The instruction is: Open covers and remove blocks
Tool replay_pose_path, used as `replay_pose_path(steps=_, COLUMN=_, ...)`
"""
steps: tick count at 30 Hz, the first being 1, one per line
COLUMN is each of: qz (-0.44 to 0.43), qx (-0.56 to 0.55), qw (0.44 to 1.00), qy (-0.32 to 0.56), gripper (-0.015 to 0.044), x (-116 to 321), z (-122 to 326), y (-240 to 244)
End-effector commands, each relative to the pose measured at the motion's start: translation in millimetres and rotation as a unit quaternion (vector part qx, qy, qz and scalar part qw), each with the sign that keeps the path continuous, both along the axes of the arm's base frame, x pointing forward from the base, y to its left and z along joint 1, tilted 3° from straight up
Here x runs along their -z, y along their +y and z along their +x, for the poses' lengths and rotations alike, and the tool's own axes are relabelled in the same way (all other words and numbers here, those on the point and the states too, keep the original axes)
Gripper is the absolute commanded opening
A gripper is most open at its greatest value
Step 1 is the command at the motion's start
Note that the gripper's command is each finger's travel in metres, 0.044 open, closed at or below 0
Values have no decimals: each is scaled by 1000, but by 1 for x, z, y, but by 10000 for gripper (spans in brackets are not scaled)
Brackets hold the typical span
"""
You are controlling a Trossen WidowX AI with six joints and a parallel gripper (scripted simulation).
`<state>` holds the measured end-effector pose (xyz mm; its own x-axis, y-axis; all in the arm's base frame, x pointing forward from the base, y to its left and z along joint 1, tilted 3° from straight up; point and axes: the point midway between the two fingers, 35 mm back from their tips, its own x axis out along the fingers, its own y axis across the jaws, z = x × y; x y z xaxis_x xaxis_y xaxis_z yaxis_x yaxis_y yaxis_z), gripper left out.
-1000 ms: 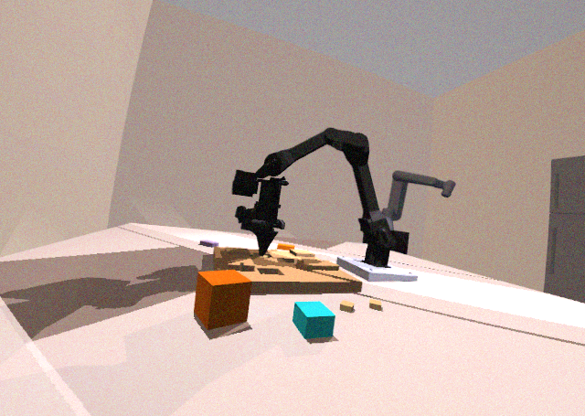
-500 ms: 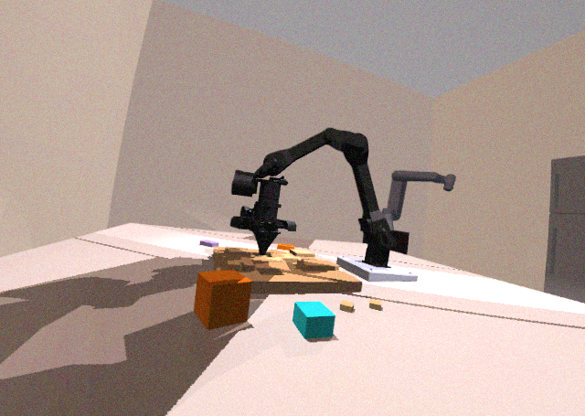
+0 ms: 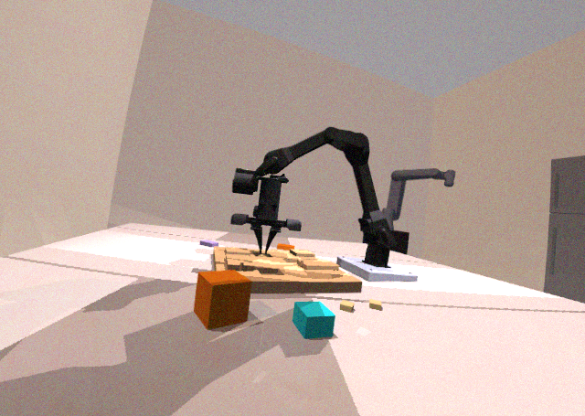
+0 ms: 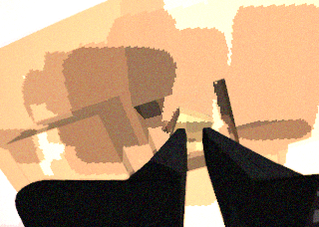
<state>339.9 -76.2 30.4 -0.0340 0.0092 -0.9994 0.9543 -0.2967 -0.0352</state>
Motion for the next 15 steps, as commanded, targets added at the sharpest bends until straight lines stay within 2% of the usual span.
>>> replay_pose_path(steps=1, qz=-1, qx=34, qw=999, qy=-3, gripper=131, x=-13, z=2, y=0)
replay_pose_path(steps=10, qz=-5, qx=156, qw=988, qy=-5, gripper=144, x=-53, z=2, y=1)
replay_pose_path(steps=15, qz=-5, qx=165, qw=986, qy=-5, gripper=144, x=-56, z=2, y=1)
